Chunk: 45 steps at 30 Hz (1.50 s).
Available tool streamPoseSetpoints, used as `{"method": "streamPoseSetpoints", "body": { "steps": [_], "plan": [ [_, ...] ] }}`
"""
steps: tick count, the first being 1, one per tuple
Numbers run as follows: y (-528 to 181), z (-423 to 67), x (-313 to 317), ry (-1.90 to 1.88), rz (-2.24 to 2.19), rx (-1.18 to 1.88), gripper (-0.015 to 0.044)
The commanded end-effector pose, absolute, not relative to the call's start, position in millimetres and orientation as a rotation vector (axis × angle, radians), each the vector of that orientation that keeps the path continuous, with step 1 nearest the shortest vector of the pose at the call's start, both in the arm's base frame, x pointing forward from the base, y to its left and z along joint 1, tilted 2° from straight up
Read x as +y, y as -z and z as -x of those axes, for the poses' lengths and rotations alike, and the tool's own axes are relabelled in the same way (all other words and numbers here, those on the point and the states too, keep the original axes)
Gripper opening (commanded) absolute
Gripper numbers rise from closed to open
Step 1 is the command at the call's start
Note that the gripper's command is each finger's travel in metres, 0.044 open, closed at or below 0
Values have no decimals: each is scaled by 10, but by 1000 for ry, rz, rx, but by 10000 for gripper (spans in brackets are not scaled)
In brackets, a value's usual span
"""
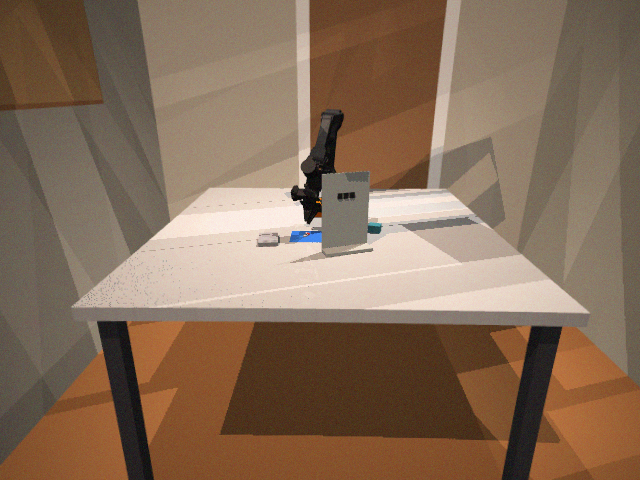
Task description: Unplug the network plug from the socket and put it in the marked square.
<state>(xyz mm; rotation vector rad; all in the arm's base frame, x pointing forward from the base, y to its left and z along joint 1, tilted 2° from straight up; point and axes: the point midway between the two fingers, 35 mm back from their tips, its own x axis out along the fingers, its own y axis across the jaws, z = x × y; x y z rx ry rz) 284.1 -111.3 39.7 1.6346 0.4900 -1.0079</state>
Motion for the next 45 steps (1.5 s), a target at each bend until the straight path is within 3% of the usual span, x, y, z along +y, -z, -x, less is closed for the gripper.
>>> {"method": "streamPoseSetpoints", "body": {
  "steps": [1, 45],
  "plan": [
    [-491, -2864, -1120, 997, -1635, 485, 156],
    [-1312, -2814, -1141, 1006, -1638, 487, 156]
  ]
}}
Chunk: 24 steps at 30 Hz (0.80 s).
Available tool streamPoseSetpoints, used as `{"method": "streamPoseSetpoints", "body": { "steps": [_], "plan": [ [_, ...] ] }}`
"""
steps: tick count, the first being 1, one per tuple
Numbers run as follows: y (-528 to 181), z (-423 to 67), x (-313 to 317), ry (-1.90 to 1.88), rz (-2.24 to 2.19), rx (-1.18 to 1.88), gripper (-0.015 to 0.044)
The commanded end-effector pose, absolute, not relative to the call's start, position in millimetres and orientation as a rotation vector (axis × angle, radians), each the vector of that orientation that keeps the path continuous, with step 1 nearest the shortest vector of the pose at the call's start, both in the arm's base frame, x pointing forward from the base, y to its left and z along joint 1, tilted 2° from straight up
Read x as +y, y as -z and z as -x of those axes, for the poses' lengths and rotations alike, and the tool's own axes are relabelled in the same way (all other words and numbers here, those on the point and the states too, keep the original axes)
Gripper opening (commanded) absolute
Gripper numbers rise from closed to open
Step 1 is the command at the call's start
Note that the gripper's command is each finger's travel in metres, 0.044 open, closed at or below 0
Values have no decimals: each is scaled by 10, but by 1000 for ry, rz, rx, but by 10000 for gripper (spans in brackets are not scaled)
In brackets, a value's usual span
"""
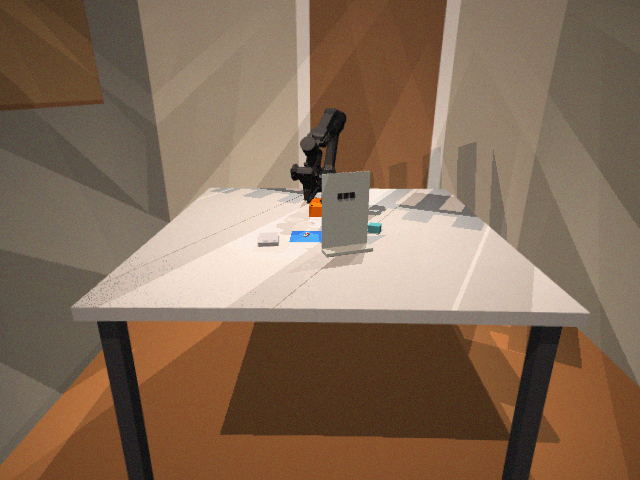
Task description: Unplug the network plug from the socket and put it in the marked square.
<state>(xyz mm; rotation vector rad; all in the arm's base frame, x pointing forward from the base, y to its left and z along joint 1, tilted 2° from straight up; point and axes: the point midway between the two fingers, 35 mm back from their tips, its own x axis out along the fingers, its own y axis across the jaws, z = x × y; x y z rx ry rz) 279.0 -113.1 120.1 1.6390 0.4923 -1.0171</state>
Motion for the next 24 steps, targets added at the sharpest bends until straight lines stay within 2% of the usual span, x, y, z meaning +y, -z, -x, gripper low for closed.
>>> {"method": "streamPoseSetpoints", "body": {
  "steps": [1, 24],
  "plan": [
    [-1345, -2816, -1144, 1006, -1638, 487, 156],
    [-2109, -2758, -1147, 998, -1635, 485, 156]
  ]
}}
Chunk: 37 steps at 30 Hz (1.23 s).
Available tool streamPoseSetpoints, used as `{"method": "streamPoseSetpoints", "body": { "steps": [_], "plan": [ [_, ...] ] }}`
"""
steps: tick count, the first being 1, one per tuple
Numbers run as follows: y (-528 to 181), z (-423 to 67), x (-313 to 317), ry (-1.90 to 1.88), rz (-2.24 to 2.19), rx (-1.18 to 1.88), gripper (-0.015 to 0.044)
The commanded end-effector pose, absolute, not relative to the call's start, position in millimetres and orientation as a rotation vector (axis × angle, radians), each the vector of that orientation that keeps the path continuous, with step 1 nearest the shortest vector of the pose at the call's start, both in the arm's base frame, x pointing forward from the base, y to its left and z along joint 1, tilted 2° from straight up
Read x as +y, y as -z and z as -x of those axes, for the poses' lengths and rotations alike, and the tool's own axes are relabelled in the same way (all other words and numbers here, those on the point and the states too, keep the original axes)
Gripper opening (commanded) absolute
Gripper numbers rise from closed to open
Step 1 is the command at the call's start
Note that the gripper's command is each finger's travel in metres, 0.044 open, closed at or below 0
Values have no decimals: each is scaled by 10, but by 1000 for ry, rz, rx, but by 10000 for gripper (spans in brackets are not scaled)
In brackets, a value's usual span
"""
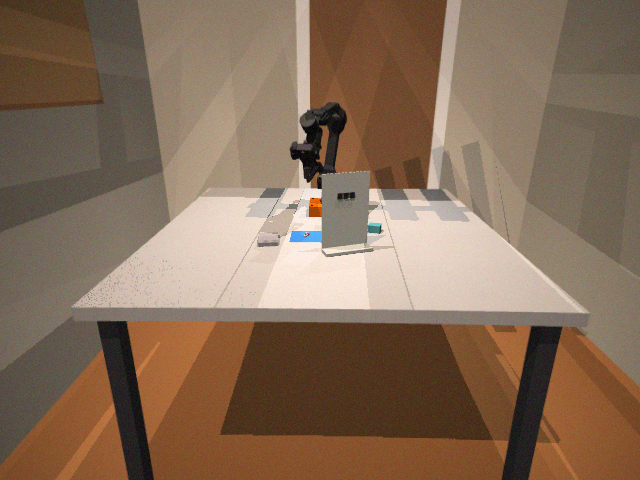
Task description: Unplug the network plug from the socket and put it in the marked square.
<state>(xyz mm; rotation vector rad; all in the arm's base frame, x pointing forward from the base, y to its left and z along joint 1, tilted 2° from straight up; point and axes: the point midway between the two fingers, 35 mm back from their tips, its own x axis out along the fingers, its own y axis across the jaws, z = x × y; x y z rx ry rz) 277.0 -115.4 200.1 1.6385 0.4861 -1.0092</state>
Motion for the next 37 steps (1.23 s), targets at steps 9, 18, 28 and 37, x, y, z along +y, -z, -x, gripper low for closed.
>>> {"method": "streamPoseSetpoints", "body": {
  "steps": [9, 18, 28, 37],
  "plan": [
    [-2157, -2747, -1144, 997, -1635, 485, 314],
    [-2157, -2747, -1144, 997, -1635, 485, 440],
    [-2157, -2747, -1144, 997, -1635, 485, 440],
    [-2157, -2747, -1144, 997, -1635, 485, 440]
  ]
}}
